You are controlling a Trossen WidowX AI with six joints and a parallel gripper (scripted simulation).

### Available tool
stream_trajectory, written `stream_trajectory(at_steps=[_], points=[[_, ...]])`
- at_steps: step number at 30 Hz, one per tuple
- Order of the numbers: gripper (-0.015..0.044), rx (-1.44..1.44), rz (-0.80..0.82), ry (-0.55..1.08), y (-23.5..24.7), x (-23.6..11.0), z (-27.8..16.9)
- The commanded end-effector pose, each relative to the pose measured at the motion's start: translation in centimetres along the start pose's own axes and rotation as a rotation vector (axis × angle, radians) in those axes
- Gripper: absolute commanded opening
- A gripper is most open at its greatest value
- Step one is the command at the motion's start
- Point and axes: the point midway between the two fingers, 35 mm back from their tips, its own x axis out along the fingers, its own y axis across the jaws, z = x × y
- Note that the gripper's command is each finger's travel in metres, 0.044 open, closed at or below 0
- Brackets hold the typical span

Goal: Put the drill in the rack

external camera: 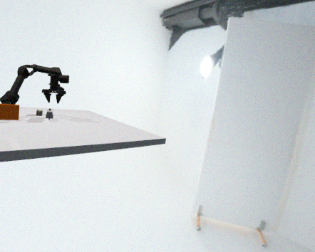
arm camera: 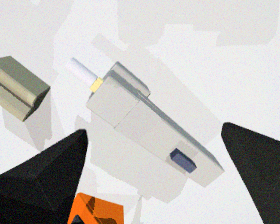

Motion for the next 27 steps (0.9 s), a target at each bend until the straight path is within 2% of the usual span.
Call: stream_trajectory(at_steps=[1, 5, 27], points=[[0.0440, -0.587, 0.042, -0.011, 5.2, 3.6, 3.2], [0.0440, -0.813, 0.061, -0.024, 7.3, 4.9, 4.2], [0.0440, -0.813, 0.061, -0.024, 7.3, 5.0, 4.2]])
